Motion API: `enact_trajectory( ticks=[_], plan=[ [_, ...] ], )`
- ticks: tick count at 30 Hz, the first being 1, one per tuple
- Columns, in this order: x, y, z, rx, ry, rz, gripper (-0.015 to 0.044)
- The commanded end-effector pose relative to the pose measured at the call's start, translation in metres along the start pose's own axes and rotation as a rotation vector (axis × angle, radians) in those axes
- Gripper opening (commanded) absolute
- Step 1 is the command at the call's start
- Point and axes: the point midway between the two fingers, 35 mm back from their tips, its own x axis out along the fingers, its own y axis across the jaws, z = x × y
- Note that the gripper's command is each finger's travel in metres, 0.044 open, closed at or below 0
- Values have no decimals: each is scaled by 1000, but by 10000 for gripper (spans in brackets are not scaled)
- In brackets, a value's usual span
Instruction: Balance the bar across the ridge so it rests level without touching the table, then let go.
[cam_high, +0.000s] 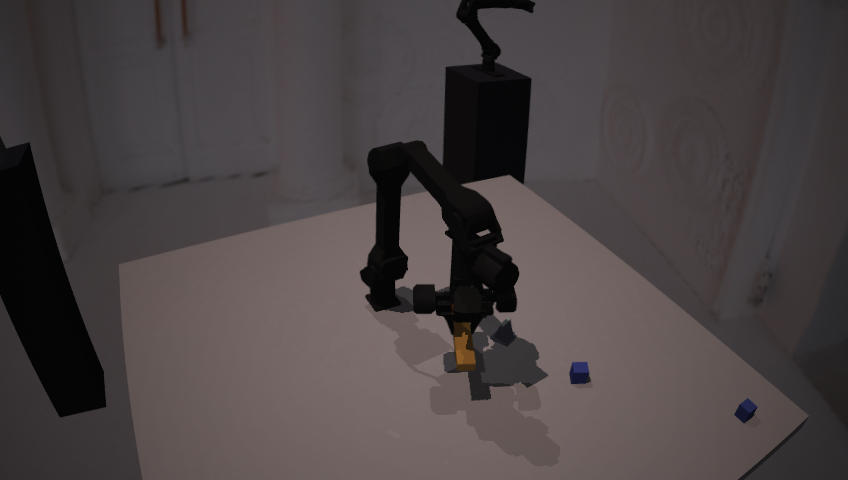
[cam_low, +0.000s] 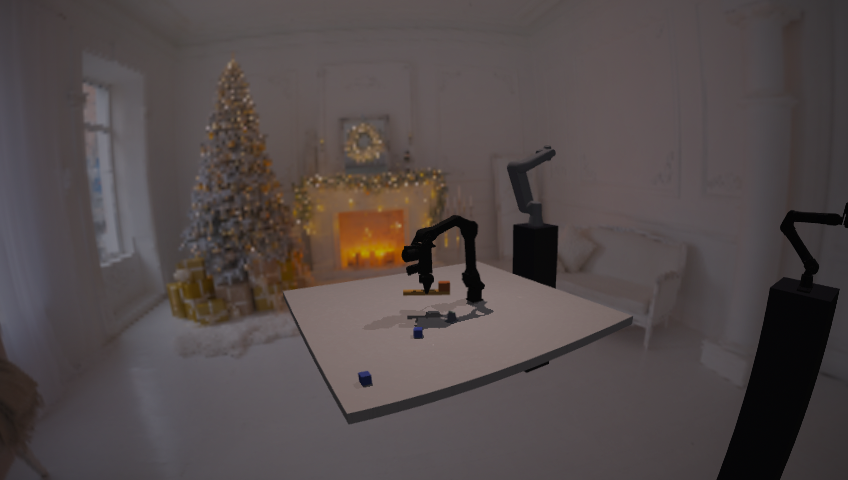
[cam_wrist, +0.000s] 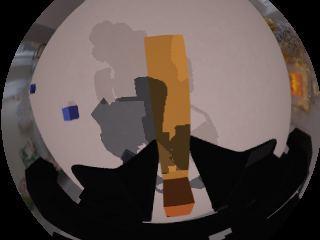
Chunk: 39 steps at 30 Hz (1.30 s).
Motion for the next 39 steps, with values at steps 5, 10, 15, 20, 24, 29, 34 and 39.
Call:
enact_trajectory(
  ticks=[5,10,15,20,24,29,34,39],
  plan=[
    [-1,26,-11,-199,-2,3,0],
    [-2,42,-20,-324,-1,4,0],
    [-2,58,-30,-444,-1,6,0],
    [-2,74,-41,-558,-1,8,0],
    [-3,86,-50,-644,0,9,0],
    [-3,101,-61,-743,0,11,0],
    [-3,115,-74,-830,0,12,0],
    [-3,125,-83,-883,0,14,0]
  ],
)
